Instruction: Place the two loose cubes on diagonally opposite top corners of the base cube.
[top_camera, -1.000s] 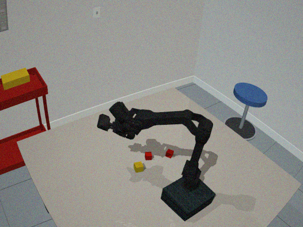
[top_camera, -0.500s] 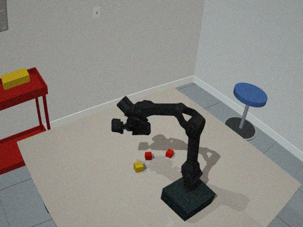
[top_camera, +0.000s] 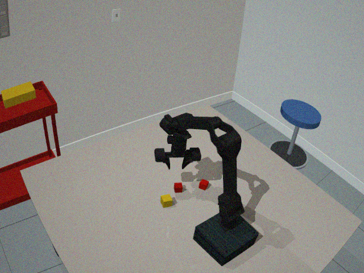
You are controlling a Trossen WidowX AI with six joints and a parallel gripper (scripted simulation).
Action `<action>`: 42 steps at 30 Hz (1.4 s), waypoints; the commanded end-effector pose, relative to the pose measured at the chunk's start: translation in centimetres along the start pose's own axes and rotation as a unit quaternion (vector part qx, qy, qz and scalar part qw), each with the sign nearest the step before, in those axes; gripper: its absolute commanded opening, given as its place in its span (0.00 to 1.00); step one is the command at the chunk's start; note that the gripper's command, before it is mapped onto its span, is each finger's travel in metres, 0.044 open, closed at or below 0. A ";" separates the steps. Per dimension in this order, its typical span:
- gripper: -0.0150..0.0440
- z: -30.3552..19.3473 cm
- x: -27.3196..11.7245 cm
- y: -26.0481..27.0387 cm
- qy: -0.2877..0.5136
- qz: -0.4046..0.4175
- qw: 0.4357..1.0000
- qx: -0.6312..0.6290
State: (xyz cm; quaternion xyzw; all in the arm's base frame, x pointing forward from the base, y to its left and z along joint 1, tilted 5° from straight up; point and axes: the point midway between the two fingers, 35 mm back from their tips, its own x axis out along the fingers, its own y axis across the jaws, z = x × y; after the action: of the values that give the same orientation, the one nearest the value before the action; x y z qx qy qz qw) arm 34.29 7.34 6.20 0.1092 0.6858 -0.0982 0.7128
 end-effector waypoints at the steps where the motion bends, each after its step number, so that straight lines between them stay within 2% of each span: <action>1: 0.70 -0.1 0.4 -1.9 0.043 -0.001 0.999 0.000; 6: 0.70 -0.1 1.1 -1.9 0.045 -0.002 0.999 0.000; 12: 0.70 -0.6 6.5 -2.0 0.045 -0.002 0.999 0.000; 42: 0.70 -1.1 11.1 -2.0 0.045 -0.002 0.999 0.000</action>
State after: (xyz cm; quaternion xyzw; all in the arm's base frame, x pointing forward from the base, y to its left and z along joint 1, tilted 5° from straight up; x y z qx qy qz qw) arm 33.20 5.76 -4.54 0.1110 0.7170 -0.0960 0.6814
